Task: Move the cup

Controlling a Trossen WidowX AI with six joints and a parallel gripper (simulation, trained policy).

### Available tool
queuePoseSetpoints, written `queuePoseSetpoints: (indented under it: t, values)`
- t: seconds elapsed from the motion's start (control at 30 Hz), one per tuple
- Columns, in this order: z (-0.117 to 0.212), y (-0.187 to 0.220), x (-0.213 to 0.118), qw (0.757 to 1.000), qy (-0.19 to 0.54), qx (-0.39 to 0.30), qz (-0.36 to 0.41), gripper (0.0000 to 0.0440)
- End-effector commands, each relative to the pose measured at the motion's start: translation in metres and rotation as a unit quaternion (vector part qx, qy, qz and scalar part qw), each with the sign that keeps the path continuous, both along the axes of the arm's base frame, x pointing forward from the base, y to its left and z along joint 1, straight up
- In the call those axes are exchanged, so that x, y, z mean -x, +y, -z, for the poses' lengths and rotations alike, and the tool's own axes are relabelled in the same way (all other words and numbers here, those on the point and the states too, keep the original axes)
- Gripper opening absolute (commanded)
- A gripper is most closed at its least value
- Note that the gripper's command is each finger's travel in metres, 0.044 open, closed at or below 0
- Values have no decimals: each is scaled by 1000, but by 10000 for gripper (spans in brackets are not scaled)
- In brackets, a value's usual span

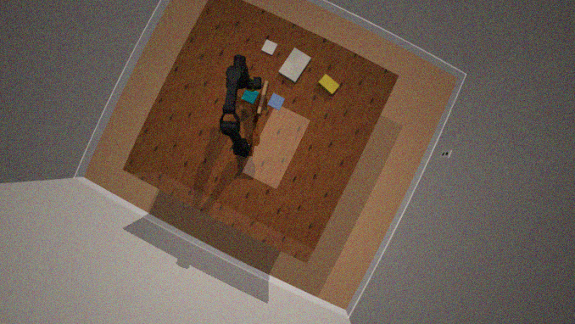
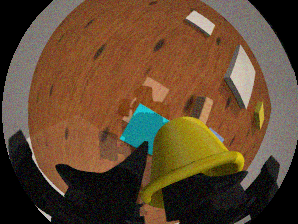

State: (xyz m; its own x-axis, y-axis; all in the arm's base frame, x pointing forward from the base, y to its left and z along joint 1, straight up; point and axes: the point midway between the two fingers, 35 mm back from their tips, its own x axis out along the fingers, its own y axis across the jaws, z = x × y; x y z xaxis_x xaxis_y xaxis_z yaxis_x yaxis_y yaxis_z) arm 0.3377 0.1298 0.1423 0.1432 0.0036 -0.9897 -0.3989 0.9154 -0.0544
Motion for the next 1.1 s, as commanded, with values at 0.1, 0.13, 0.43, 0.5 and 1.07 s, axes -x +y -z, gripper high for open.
queuePoseSetpoints:
  t: [0.1,0.13,0.43,0.5,1.07]
  values:
    - [12,13,5,1000,-9,1,3,0]
    - [15,15,6,1000,-9,1,4,0]
    - [39,20,10,1000,-15,1,15,0]
    - [45,20,12,1000,-16,1,18,0]
    - [79,16,26,999,-12,4,42,52]
